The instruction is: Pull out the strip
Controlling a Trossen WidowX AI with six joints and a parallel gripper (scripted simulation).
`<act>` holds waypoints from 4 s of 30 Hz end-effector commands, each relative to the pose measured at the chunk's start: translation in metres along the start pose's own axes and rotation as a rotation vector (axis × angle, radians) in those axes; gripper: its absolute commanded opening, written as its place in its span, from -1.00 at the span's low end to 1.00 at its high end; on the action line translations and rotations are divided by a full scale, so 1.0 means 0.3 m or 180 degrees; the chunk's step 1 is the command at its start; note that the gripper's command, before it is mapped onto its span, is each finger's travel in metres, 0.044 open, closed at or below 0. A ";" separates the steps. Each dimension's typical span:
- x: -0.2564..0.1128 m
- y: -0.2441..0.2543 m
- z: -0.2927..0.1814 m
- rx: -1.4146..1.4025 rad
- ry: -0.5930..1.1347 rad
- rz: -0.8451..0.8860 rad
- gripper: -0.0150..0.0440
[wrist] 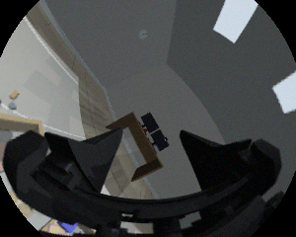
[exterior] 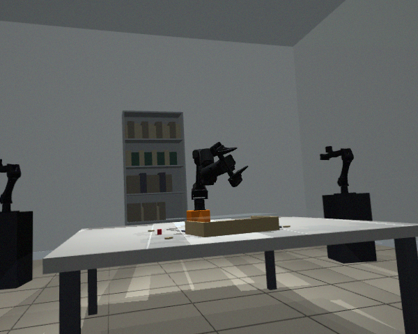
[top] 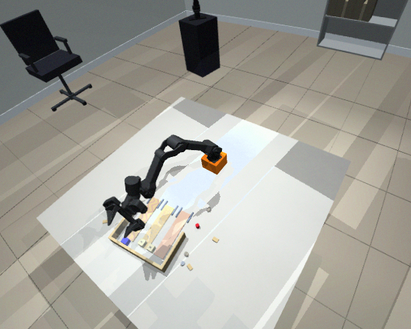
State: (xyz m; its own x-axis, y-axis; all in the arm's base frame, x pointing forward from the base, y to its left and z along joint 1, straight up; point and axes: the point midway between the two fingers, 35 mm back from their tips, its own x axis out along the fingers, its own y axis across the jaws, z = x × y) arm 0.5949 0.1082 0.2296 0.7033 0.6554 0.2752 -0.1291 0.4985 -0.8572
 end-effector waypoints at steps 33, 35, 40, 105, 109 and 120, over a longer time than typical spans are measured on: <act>-0.892 0.235 0.411 0.3409 0.3472 -0.0389 0.86; -0.892 0.235 0.411 0.3409 0.3472 -0.0389 0.86; -0.892 0.235 0.411 0.3409 0.3472 -0.0389 0.86; -0.864 0.626 -0.020 0.3276 0.5852 0.2011 -0.49; -0.870 0.646 -0.029 0.3276 0.5852 0.2011 -0.49; -0.883 0.687 -0.045 0.3276 0.5852 0.2012 -0.49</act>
State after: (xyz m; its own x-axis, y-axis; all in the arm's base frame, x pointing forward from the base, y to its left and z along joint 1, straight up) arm 0.3927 0.0290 -0.0227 0.0477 0.0018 -0.9989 -0.3293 0.9441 -0.0140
